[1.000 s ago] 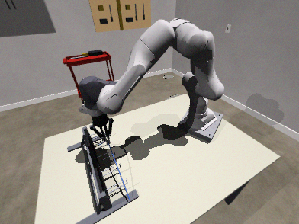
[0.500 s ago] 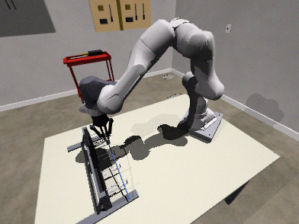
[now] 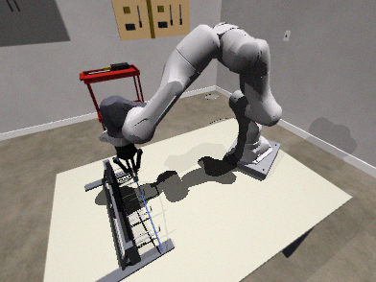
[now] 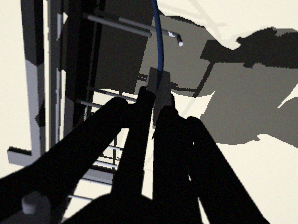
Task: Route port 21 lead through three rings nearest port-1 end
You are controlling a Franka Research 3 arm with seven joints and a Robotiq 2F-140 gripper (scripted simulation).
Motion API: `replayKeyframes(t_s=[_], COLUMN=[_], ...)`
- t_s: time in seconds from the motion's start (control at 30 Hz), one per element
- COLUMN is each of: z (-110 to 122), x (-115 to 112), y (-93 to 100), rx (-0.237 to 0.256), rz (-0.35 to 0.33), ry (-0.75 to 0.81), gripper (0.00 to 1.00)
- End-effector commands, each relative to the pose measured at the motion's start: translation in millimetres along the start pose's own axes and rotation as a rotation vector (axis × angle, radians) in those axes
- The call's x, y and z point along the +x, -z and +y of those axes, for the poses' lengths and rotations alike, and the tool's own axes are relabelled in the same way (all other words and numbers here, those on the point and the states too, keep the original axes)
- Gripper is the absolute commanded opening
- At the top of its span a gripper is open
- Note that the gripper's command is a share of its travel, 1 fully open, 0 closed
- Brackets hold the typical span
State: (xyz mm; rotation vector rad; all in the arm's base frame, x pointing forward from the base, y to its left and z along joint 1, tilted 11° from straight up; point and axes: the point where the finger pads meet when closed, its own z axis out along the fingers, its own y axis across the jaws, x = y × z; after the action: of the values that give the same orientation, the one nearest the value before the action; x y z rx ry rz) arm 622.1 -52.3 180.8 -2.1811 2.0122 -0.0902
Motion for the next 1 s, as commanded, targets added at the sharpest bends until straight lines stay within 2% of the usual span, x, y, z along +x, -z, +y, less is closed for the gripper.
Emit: replayKeyframes(t_s=[0.0, 0.97], z=[-3.4, -3.4], x=[-9.7, -9.7], y=[4.7, -3.7], rx=[0.007, 0.007], rz=[-0.006, -0.006], ry=[0.006, 0.006], gripper=[0.00, 0.00])
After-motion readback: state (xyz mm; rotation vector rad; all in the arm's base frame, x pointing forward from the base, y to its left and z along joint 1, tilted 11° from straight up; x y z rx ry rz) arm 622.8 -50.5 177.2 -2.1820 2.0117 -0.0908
